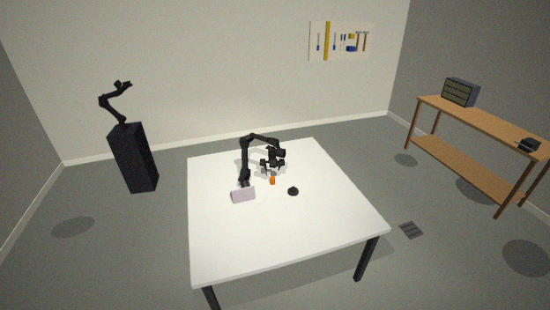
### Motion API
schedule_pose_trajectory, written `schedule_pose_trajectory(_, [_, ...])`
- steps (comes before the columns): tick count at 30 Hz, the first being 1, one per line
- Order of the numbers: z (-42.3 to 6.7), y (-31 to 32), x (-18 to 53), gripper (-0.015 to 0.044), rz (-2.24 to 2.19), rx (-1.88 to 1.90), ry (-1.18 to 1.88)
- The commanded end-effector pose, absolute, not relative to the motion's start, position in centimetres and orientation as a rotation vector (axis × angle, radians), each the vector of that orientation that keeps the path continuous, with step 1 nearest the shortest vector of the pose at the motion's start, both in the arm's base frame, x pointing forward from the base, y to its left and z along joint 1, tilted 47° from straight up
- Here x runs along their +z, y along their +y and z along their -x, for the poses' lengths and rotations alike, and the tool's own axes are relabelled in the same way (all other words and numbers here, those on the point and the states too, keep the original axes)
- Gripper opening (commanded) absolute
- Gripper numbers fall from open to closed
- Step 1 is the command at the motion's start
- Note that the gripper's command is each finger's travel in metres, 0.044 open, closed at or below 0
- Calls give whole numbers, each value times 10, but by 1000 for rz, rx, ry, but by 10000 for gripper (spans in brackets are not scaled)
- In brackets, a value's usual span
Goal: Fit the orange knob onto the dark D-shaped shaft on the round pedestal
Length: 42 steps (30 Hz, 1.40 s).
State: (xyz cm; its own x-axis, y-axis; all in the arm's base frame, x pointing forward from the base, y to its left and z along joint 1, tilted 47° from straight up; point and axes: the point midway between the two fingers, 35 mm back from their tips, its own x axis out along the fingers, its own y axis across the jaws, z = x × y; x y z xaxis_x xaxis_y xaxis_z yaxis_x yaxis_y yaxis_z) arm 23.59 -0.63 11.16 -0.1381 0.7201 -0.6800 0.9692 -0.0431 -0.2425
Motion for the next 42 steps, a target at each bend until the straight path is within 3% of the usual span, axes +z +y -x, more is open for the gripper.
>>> schedule_pose_trajectory(1, [-236,-7,112,440,-1609,-669,1921])
schedule_pose_trajectory(17, [-235,-6,111,440,-571,718,1591])
schedule_pose_trajectory(32, [-235,-6,111,440,-526,764,1563])
schedule_pose_trajectory(42, [-229,26,81,440,-526,766,1562])
